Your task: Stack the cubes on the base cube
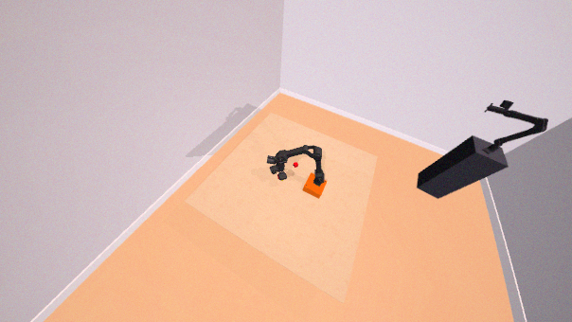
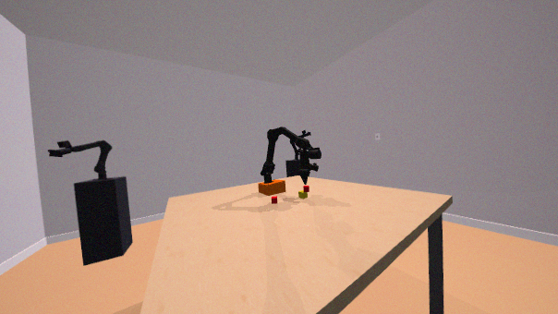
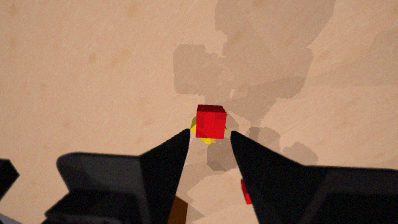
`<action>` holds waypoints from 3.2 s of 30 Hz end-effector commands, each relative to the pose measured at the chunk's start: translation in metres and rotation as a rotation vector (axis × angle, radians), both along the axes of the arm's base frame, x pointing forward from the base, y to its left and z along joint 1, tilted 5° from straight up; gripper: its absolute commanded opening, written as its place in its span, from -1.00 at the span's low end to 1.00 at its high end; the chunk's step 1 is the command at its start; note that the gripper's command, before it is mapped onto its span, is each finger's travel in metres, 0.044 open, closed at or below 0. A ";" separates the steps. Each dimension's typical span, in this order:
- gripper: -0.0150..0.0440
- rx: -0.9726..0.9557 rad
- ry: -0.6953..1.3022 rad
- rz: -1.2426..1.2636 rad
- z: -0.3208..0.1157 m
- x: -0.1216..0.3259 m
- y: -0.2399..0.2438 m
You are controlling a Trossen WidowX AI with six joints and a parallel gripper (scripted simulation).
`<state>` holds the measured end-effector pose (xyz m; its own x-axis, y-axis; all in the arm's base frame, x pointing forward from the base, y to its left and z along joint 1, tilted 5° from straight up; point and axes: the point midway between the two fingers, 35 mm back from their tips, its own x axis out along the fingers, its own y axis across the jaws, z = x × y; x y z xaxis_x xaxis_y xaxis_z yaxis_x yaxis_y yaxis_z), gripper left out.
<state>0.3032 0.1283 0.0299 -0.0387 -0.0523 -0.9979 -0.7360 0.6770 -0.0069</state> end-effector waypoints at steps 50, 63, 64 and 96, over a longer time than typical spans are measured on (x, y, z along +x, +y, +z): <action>0.41 -0.005 0.010 0.245 -0.022 -0.044 -0.210; 0.41 -0.005 0.010 0.245 -0.038 -0.044 -0.211; 0.41 -0.005 0.010 0.245 -0.040 -0.044 -0.211; -0.14 -0.006 0.010 0.245 -0.034 -0.040 -0.212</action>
